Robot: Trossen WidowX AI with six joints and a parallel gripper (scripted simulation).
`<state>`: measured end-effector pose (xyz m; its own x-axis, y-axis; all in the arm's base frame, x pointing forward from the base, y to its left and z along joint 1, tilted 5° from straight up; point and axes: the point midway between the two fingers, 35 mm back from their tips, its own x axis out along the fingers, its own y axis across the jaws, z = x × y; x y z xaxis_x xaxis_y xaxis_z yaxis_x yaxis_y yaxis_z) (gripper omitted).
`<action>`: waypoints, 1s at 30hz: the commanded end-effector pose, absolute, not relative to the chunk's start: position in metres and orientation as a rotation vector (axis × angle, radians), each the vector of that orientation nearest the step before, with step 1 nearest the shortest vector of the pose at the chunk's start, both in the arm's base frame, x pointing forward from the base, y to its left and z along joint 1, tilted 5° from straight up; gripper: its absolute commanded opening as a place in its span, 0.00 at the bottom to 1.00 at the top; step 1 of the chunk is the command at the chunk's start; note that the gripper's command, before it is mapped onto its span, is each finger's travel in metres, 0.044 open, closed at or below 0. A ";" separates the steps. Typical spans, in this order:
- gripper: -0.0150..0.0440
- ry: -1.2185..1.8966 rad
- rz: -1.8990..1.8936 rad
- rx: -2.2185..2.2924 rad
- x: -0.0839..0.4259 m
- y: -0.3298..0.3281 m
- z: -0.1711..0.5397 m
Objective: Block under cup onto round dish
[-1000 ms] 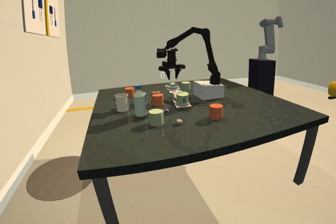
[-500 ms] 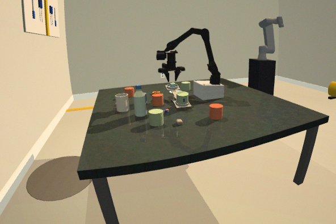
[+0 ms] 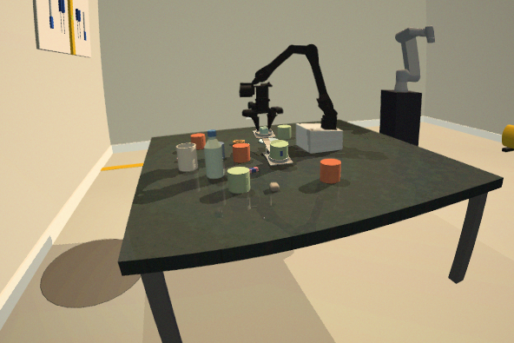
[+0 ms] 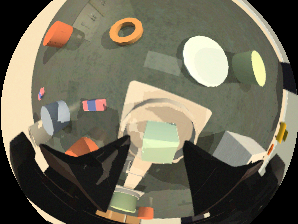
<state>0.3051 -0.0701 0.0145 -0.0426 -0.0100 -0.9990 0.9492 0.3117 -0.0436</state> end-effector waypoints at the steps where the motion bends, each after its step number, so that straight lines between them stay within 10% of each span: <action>1: 0.69 1.379 -1.008 0.953 0.303 -0.069 0.007; 19: 0.26 1.378 -1.008 0.953 0.304 -0.070 0.014; 30: 0.25 1.378 -1.008 0.953 0.309 -0.069 0.083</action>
<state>0.3063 -0.0698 0.0625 -0.0647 -0.0047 -0.9979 0.9479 0.3122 -0.0629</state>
